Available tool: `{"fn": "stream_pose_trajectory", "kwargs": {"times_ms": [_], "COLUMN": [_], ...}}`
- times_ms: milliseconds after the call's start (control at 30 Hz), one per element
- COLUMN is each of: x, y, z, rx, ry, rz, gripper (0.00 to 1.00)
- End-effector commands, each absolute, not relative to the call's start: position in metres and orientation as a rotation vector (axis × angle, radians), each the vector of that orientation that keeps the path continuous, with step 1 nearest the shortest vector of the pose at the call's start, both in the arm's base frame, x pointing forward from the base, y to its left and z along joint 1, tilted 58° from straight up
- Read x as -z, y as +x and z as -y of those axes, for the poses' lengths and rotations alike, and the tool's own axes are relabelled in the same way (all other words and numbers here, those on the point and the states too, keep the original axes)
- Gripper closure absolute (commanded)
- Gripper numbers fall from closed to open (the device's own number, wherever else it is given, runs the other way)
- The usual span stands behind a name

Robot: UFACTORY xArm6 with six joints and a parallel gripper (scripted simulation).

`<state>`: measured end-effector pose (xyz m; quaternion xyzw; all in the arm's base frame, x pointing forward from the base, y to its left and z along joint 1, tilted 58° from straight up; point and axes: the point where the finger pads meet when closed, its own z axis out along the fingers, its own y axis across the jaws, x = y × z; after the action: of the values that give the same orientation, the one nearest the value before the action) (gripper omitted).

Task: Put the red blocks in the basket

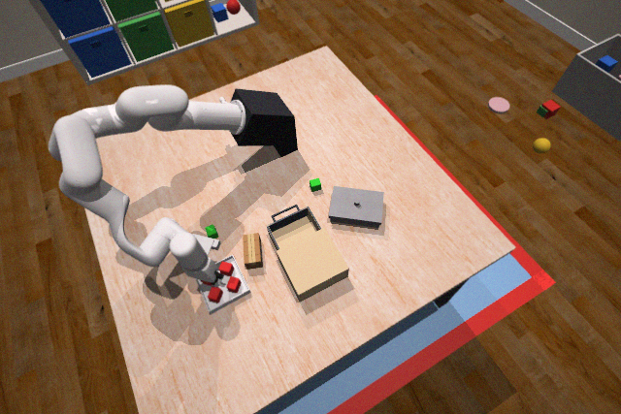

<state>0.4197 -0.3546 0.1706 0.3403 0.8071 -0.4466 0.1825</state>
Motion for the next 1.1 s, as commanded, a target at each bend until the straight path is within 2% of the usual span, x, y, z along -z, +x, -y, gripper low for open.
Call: {"fn": "stream_pose_trajectory", "kwargs": {"times_ms": [0,767,800,1067], "x": [-0.1703,-0.1696,-0.1696,-0.1696], "y": [0.4208,0.4208,0.4208,0.4208], "z": [0.3561,0.3573,0.3573,0.3573], "rx": [1.258,1.258,1.258,1.258], "ry": [0.958,0.958,0.958,0.958], "rz": [-2.276,-2.276,-2.276,-2.276], "gripper": [1.00,1.00,0.41,0.41]}}
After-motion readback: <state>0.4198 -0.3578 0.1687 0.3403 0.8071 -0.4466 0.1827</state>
